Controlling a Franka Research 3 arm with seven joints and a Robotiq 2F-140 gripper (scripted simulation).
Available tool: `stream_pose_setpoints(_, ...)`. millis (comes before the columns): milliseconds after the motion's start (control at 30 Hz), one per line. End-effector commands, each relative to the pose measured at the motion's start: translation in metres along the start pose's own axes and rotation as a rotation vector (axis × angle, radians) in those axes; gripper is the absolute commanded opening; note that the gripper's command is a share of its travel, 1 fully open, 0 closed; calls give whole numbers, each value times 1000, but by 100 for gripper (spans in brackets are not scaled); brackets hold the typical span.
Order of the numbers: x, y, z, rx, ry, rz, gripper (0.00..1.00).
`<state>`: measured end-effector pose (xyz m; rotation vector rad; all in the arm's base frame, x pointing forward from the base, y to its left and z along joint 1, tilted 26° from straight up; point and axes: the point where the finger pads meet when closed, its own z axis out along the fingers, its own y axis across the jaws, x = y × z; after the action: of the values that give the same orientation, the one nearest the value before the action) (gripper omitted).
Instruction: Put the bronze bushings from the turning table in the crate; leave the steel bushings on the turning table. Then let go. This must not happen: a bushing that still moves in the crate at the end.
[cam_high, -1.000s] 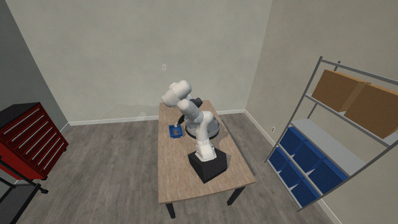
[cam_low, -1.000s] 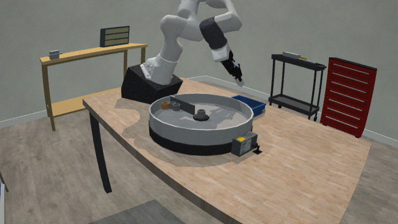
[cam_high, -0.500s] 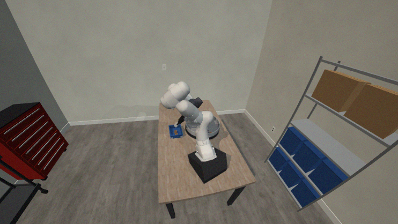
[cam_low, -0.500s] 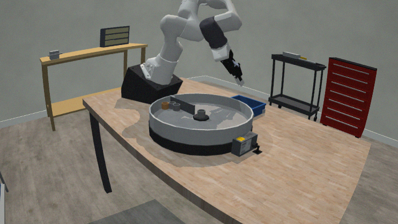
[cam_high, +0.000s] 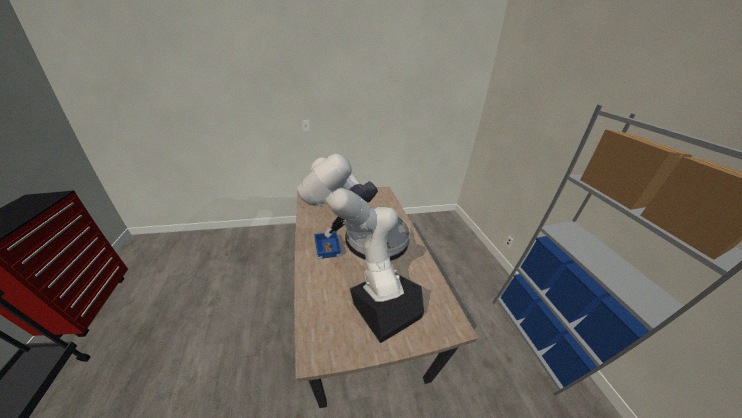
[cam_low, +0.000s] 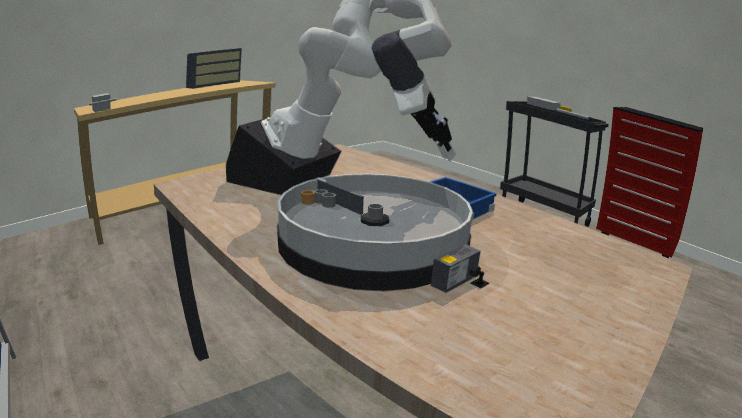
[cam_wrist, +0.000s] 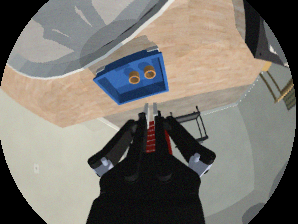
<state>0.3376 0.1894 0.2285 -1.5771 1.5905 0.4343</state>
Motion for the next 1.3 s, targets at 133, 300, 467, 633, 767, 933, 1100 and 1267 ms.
stream_pose_setpoints(133, -2, 2, 0, 115, -4, 4, 7)
stream_pose_setpoints(300, -2, 2, 0, 115, -4, 4, 7)
stream_pose_setpoints(467, -2, 2, 0, 115, -4, 4, 6)
stream_pose_setpoints(633, -1, -3, -1, 127, -3, 2, 6)
stream_pose_setpoints(767, 2, -22, -9, 178, 1, -5, 6)
stream_pose_setpoints(933, 8, -52, -23, 258, 11, -22, 6)
stream_pose_setpoints(1100, 13, -77, -37, 325, 22, -39, 6)
stream_pose_setpoints(1267, 21, -116, -63, 429, 46, -77, 6)
